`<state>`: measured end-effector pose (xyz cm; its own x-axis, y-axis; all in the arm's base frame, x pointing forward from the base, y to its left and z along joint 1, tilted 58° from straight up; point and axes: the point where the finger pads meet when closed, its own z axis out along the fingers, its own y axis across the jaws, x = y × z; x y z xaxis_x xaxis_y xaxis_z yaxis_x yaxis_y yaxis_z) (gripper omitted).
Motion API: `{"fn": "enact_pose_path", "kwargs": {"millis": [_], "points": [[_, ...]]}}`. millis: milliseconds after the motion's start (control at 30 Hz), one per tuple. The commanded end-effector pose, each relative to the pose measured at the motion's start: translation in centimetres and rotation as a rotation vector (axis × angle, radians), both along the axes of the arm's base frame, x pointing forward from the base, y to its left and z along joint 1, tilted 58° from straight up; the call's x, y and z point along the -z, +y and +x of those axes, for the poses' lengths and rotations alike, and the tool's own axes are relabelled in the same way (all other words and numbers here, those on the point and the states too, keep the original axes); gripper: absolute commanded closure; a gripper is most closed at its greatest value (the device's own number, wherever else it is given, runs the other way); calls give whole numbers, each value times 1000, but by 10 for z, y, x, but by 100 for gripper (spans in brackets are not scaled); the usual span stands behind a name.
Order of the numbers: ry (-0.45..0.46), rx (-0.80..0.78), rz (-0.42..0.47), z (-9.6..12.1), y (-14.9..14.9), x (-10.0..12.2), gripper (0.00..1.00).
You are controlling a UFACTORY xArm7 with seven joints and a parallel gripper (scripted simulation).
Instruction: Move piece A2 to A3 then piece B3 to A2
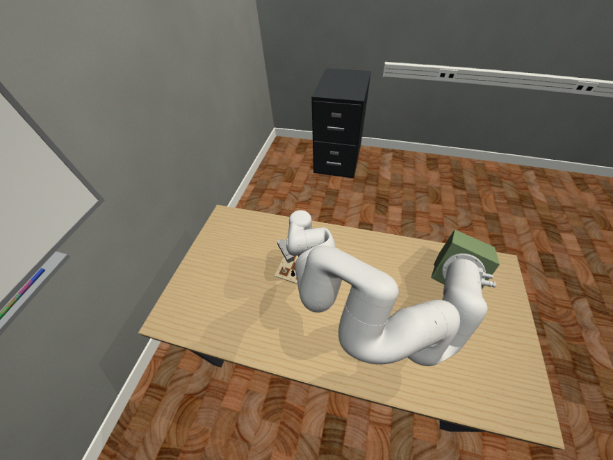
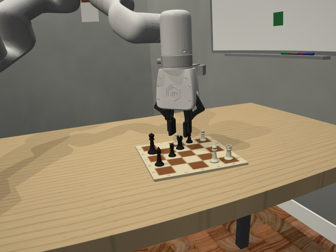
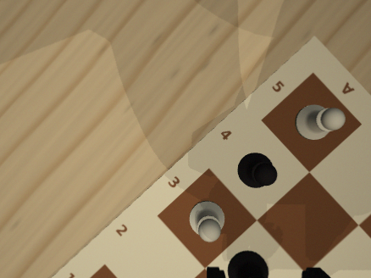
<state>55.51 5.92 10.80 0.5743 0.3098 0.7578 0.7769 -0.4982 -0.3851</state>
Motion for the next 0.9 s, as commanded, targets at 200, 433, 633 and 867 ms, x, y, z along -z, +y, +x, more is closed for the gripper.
{"fn": "enact_pose_path", "kwargs": {"millis": [200,433,633,867], "points": [[-2,4,-2,4,8,6,61],[-2,4,-2,7,15,11,61],[-2,4,-2,9,21,15,61],[-2,4,-2,9,22,15,61]]}}
